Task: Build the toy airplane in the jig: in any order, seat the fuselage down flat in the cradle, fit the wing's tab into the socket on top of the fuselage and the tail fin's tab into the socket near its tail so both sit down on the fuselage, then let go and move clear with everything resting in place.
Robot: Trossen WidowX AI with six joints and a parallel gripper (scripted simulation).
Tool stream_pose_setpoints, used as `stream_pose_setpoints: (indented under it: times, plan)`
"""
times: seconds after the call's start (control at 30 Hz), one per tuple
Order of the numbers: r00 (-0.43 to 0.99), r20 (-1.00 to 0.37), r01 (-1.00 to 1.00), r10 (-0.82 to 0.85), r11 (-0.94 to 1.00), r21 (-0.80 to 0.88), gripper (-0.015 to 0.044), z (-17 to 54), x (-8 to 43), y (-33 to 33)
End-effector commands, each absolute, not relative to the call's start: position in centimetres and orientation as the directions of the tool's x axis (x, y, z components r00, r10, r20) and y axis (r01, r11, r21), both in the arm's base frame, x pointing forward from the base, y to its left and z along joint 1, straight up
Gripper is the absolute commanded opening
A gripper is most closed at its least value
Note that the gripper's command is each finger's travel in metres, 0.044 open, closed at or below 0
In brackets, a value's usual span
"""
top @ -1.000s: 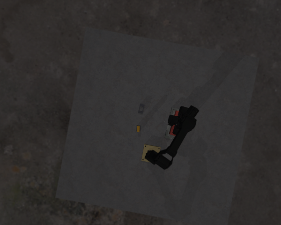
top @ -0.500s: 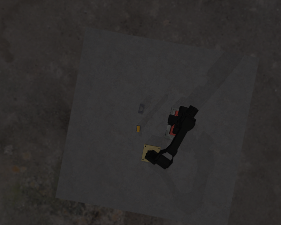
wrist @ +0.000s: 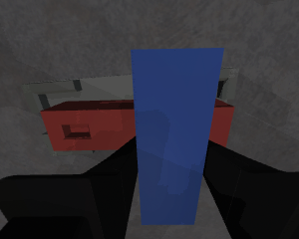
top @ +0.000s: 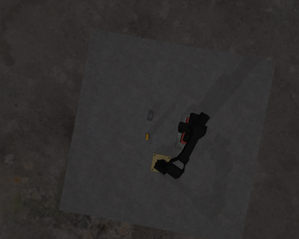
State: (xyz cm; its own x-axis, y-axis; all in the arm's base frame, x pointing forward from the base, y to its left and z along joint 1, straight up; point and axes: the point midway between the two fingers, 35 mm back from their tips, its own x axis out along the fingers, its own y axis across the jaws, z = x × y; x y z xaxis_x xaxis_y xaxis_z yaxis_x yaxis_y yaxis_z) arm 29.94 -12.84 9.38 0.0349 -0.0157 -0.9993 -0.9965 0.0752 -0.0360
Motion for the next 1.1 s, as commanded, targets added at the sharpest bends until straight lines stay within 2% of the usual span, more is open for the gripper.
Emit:
stream_pose_setpoints:
  times: [0.0, 0.07, 0.2, 0.37, 0.87, 1.07]
  plan:
    - [0.033, -0.999, -0.997, -0.015, 0.070, -0.034, 0.0197, 9.08, 29.86, -12.82]
    - [0.034, -0.999, -0.997, -0.015, 0.075, -0.036, 0.0210, 9.28, 29.92, -12.83]
    - [0.034, -0.999, -0.997, -0.015, 0.075, -0.036, 0.0183, 9.28, 29.92, -12.83]
    - [0.034, -0.999, -0.997, -0.015, 0.075, -0.036, 0.0052, 9.28, 29.92, -12.83]
    - [0.034, -0.999, -0.997, -0.015, 0.075, -0.036, 0.0440, 9.28, 29.92, -12.83]
    - [0.034, -0.999, -0.997, -0.015, 0.075, -0.036, 0.0440, 9.28, 29.92, -12.83]
